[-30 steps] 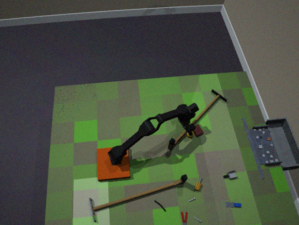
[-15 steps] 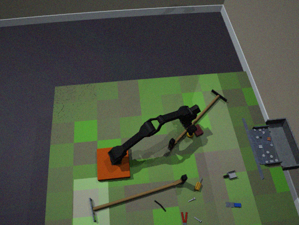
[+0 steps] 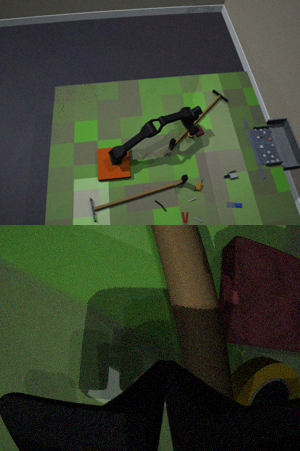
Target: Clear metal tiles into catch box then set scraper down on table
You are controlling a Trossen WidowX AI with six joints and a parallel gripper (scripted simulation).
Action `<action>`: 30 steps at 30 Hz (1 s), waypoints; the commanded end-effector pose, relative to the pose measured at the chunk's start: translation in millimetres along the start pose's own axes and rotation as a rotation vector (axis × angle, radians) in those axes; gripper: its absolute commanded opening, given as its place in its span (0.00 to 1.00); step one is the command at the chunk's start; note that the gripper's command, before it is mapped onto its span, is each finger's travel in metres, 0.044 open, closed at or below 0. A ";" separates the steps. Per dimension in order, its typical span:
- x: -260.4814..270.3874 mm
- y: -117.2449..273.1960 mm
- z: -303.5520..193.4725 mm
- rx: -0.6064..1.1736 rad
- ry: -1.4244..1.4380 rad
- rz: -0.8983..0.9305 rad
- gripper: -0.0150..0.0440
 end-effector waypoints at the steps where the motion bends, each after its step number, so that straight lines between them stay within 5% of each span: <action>1: -7.4 0.6 3.8 -0.015 -0.002 -0.002 0.25; 30: -33.3 -1.9 12.7 -0.041 0.000 -0.006 0.25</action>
Point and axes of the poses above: the point midway between the two fingers, 35 mm back from their tips, its own y axis back along the fingers, its own x axis across the jaws, z = x × y, the point moved 8 cm from there along y, back along the fingers, and after that the axes turned 11 degrees about -y, right-handed, at the moved point
